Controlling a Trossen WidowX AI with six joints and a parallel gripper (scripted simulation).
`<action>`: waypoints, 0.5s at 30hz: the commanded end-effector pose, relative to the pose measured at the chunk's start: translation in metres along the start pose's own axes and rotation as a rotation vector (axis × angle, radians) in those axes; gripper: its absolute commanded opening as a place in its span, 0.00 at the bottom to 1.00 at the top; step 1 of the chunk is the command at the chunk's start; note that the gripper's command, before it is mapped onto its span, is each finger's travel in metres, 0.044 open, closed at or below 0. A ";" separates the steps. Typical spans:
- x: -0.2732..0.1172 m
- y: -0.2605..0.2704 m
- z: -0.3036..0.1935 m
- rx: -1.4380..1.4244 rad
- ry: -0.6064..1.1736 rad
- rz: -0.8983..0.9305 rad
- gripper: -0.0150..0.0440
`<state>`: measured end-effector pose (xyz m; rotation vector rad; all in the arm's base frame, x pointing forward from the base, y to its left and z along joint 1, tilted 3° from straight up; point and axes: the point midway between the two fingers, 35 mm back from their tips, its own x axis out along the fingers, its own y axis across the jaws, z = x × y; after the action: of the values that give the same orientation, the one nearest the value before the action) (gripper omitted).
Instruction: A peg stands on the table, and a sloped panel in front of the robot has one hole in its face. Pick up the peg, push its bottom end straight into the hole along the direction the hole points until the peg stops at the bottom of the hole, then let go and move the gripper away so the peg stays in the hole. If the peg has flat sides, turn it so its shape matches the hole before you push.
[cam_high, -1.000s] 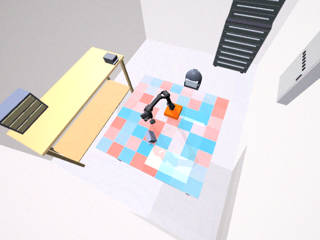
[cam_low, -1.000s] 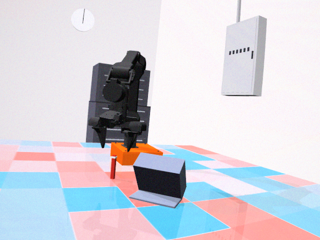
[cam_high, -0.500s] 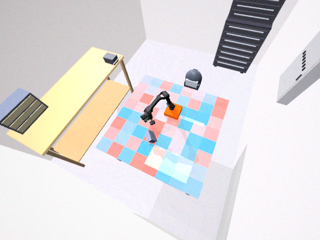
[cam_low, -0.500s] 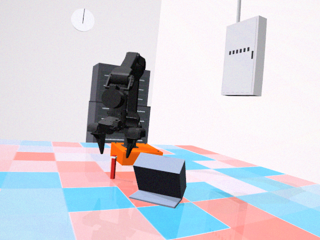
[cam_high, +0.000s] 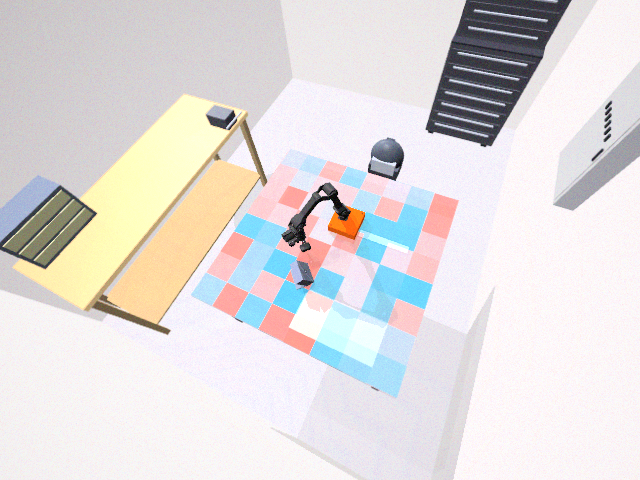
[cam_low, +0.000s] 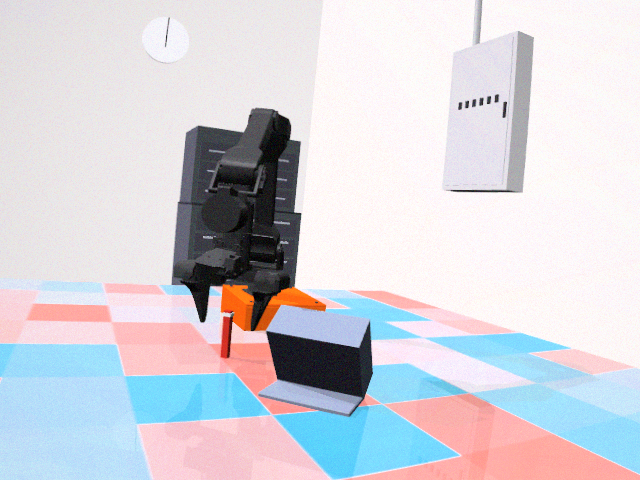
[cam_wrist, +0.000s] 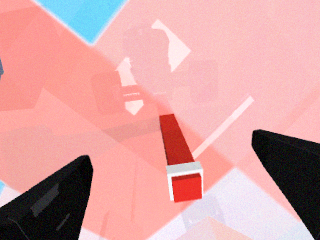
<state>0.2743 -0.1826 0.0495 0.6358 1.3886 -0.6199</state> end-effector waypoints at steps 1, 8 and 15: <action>0.010 -0.002 -0.004 0.006 0.010 -0.008 1.00; 0.017 -0.002 -0.005 0.006 0.010 -0.008 1.00; 0.014 -0.001 -0.002 0.000 0.004 -0.001 0.87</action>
<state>0.2734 -0.1817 0.0350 0.6369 1.3935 -0.6198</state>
